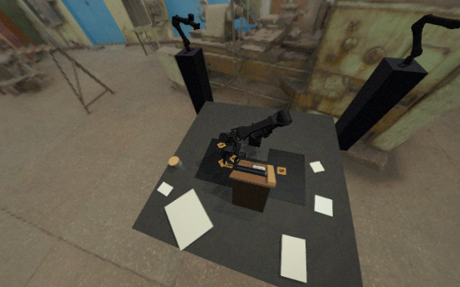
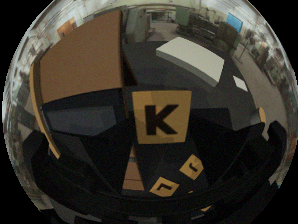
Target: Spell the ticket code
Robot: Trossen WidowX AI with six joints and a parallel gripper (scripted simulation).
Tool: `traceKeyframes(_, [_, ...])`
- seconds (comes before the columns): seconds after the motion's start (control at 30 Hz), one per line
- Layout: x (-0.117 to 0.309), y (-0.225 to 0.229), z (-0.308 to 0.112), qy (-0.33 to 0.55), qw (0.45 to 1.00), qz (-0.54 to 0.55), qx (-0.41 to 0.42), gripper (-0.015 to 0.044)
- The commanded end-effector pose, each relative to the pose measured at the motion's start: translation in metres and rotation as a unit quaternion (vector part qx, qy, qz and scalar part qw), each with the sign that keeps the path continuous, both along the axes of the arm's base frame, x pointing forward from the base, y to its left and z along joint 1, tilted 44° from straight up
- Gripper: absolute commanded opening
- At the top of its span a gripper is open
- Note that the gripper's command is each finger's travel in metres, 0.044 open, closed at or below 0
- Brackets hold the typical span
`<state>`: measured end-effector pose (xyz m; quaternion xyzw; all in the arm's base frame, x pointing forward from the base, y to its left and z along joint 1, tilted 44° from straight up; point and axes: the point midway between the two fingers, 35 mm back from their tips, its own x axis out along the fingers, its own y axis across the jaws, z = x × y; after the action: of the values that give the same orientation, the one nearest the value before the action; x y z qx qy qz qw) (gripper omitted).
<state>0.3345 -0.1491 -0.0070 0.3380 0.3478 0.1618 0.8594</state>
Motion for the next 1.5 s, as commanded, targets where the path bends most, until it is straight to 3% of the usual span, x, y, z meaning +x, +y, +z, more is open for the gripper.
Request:
traceKeyframes(0.0, [0.001,0.0,0.005,-0.003,1.0,-0.002,-0.004,0.0])
traceKeyframes(1.47, [0.0,0.017,0.019,-0.002,1.0,-0.002,-0.003,0.0])
